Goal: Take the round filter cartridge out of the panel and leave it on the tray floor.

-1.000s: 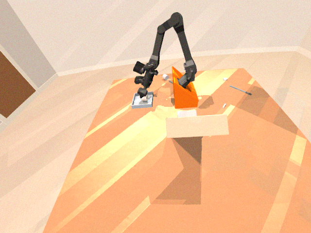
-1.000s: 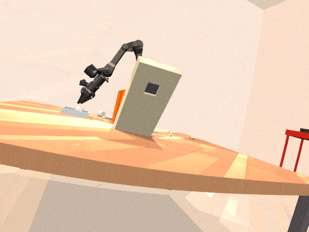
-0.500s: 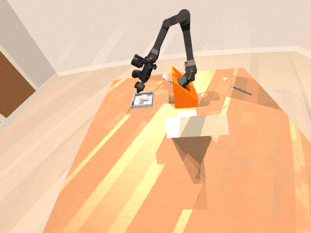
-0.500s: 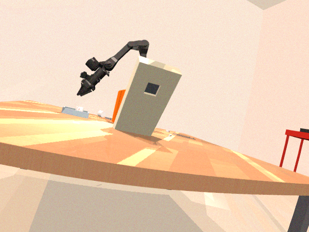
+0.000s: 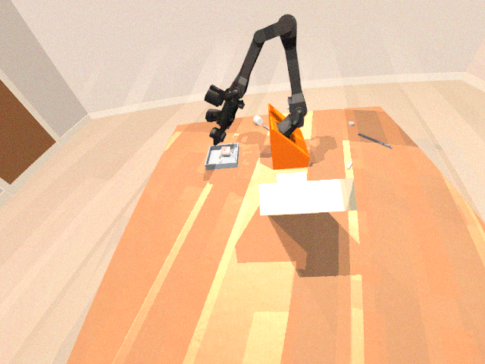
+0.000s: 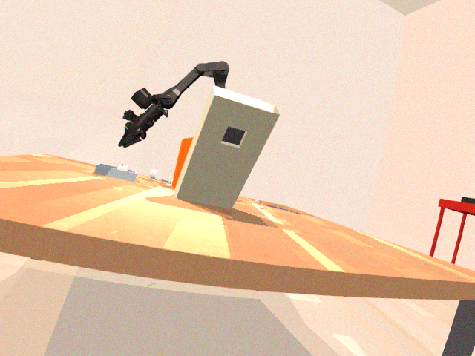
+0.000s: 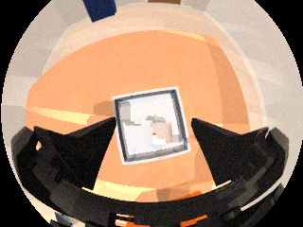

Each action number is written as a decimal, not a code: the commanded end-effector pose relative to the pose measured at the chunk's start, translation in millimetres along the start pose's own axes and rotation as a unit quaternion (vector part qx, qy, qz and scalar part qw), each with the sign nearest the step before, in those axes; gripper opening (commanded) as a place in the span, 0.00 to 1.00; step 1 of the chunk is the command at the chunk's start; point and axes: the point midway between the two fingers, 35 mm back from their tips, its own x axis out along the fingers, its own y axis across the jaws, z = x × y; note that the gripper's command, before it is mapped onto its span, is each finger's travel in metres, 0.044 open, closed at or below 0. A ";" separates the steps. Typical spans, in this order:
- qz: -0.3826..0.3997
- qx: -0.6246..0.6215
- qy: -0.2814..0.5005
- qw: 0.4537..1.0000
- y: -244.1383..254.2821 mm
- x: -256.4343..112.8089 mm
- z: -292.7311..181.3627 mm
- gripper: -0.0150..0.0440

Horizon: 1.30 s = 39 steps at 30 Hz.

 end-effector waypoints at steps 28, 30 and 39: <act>0.000 -0.001 0.002 1.000 0.1 0.2 -2.2 1.00; 0.000 -0.001 0.002 1.000 0.1 0.2 -2.2 1.00; 0.000 -0.001 0.002 1.000 0.1 0.2 -2.2 1.00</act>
